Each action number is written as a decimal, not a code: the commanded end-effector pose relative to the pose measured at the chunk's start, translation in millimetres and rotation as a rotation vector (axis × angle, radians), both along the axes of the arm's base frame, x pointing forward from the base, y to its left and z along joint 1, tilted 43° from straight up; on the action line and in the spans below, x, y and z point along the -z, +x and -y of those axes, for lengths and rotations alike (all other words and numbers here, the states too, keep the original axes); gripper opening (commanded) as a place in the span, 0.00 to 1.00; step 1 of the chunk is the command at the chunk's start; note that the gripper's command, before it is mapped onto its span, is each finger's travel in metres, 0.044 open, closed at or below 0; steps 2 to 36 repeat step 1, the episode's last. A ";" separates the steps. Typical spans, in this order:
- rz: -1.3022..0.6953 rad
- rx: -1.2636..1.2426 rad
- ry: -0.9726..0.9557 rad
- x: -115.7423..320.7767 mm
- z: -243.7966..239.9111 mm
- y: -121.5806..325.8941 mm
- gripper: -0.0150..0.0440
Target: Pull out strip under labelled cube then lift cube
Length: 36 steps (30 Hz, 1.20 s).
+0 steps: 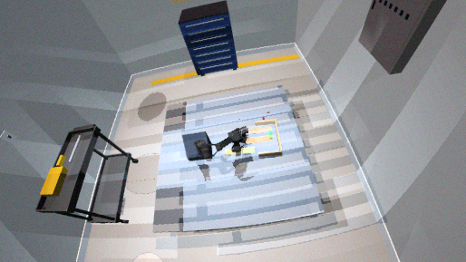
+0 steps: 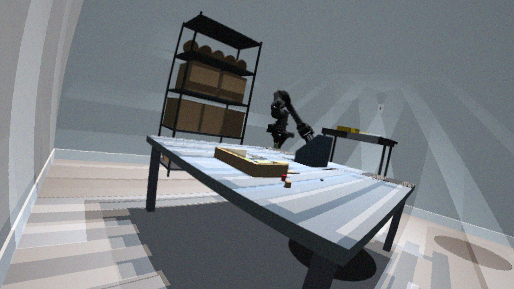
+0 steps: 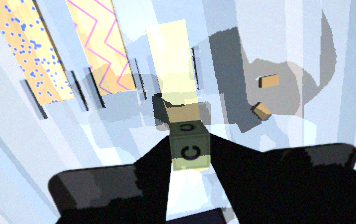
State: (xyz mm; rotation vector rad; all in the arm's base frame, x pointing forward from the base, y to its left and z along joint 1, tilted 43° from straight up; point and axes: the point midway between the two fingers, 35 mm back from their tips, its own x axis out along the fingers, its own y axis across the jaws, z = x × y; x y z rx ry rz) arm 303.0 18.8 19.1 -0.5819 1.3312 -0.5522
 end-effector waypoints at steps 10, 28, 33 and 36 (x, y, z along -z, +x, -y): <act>0.001 0.006 0.006 0.1 -0.6 -0.5 0.25; 0.001 0.006 0.006 0.1 -0.6 -0.5 0.25; 0.001 0.006 0.006 0.1 -0.6 -0.5 0.25; 0.001 0.006 0.006 0.1 -0.6 -0.5 0.25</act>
